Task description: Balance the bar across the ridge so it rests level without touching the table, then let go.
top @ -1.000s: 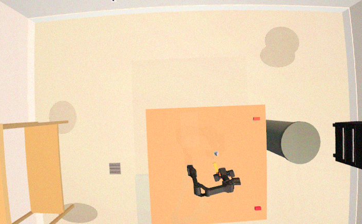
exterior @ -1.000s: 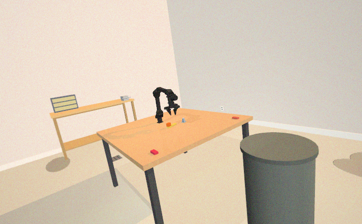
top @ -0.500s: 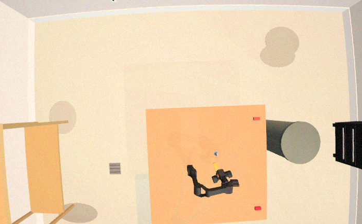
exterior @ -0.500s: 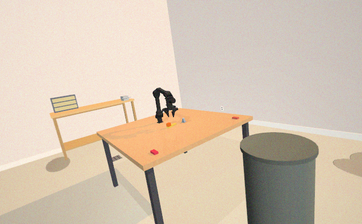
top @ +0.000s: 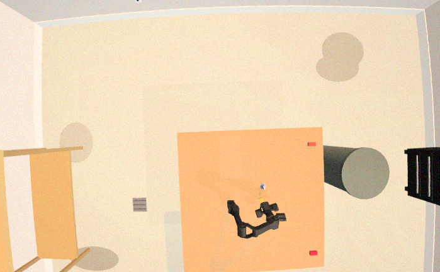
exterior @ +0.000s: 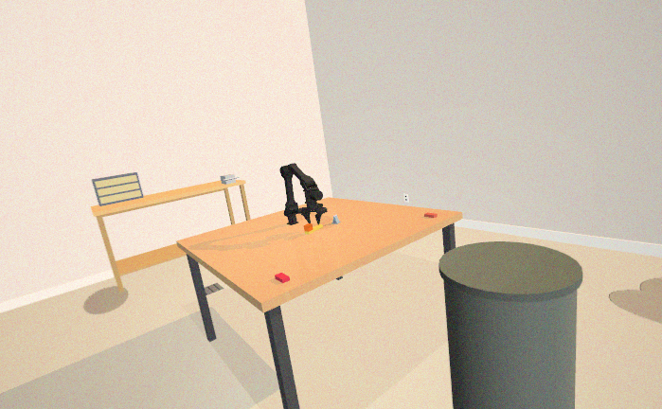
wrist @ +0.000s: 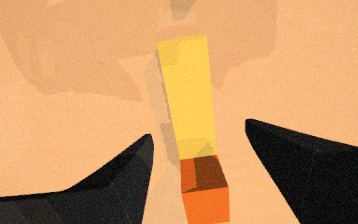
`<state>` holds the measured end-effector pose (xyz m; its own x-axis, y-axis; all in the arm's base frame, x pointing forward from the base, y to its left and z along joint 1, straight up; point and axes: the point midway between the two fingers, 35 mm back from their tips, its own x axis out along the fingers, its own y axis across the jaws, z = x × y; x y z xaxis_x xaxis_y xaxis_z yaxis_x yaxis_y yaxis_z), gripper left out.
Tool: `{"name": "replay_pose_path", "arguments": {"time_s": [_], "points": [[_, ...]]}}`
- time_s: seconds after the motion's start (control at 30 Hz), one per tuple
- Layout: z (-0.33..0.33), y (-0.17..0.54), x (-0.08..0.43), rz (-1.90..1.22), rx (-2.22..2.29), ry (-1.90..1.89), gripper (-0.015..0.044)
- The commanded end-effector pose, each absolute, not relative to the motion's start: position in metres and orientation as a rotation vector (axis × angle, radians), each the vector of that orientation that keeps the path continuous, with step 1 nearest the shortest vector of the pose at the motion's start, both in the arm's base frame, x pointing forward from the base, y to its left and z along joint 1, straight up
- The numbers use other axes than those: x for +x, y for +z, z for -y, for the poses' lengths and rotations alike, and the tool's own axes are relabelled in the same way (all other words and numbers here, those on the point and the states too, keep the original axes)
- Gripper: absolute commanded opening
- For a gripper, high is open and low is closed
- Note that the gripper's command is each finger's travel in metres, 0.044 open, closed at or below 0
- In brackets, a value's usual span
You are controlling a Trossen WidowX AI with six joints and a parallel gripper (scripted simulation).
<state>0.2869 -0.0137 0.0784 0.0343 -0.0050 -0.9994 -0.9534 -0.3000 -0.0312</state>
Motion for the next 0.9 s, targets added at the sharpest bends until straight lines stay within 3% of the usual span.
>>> {"name": "replay_pose_path", "arguments": {"time_s": [0.0, 0.87], "points": [[0.013, 0.073, 0.285, -1.03, -1.45, 1.407, 0.0315], [0.013, 0.048, 0.286, -1.031, -1.45, 1.407, 0.0315]]}}
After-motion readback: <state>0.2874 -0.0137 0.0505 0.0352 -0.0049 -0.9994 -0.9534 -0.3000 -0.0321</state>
